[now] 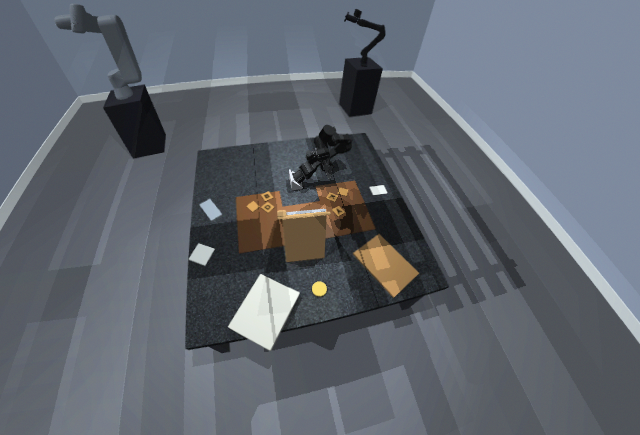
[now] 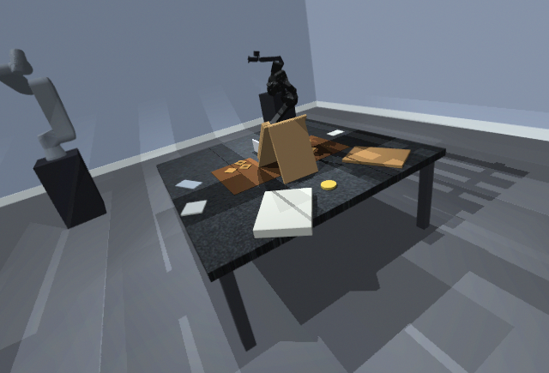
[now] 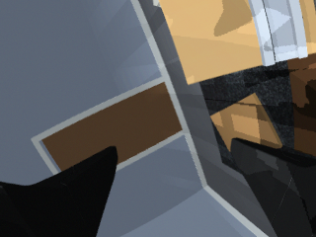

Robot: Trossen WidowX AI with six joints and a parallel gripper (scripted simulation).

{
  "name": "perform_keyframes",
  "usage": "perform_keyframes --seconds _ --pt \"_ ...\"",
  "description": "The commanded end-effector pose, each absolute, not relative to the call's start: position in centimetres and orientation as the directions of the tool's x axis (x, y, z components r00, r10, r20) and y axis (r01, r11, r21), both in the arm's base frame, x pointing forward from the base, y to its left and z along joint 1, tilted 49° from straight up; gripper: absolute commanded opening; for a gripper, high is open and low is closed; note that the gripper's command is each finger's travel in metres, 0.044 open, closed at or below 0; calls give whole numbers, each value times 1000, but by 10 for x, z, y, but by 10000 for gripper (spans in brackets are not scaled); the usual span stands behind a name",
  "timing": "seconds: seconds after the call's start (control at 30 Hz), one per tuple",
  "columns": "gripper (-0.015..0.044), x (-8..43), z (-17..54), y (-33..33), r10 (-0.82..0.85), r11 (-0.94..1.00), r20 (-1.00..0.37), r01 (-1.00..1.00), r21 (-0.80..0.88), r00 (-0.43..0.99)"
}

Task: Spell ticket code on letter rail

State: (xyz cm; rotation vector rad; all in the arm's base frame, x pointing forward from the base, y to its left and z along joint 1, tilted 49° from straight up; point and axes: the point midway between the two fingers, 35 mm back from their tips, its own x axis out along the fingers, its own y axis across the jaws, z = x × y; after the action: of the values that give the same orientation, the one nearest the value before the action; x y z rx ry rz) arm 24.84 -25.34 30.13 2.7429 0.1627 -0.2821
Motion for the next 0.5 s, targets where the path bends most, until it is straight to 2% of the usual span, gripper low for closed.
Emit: perform_keyframes --seconds 0.0,0.2,0.47 --pt "426 248 300 -253 75 -918 -219 153 366 973" --pt "440 234 257 -235 87 -723 -270 248 645 959" --pt "440 212 196 -199 124 -267 -337 359 894 933"
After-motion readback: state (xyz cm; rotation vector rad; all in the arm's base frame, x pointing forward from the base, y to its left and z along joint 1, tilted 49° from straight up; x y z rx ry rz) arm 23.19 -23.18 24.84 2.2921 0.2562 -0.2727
